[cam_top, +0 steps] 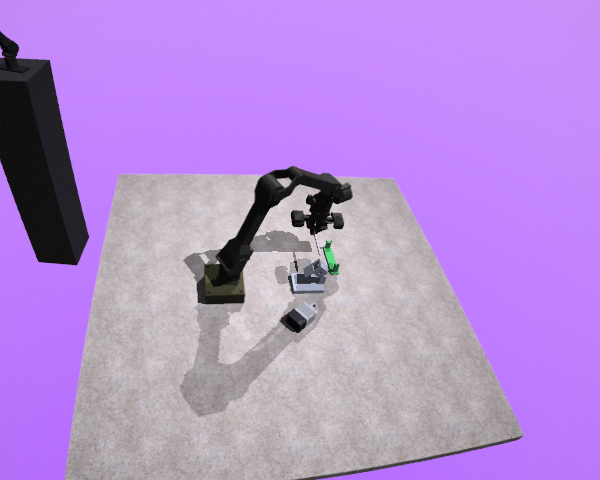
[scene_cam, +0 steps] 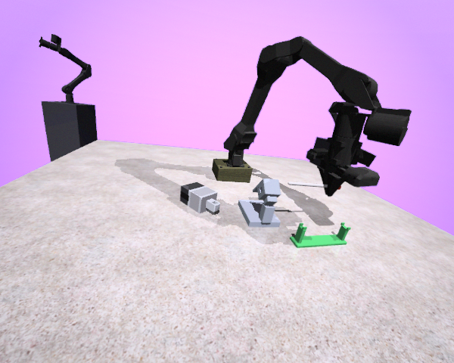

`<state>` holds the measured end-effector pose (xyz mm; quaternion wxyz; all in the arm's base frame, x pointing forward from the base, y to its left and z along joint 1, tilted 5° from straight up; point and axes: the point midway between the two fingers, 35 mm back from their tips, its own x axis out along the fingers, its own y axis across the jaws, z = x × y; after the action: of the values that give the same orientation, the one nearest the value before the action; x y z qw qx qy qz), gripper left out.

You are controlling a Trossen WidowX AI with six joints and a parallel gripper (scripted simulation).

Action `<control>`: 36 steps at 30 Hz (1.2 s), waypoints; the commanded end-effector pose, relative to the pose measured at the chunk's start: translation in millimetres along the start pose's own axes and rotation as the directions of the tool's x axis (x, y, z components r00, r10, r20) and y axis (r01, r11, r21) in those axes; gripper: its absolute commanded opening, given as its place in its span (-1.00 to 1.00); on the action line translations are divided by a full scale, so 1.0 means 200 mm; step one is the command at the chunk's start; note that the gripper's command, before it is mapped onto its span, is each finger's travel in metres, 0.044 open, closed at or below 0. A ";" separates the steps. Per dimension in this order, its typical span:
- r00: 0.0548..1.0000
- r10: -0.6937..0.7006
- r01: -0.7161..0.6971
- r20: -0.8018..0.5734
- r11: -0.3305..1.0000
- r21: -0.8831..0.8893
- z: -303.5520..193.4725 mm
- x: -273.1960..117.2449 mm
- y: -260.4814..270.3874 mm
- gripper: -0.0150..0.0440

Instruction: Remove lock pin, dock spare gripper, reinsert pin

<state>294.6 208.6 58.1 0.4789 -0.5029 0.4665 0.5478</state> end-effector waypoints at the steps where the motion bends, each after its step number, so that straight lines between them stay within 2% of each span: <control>1: 1.000 -0.004 0.004 0.002 1.000 -0.004 0.03 -0.01 -0.04 -0.49; 36: 1.000 -0.005 0.005 0.004 1.000 -0.031 0.24 -0.02 -0.37 -0.49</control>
<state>361.8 263.5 63.9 0.4740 -0.5097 0.4575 0.5535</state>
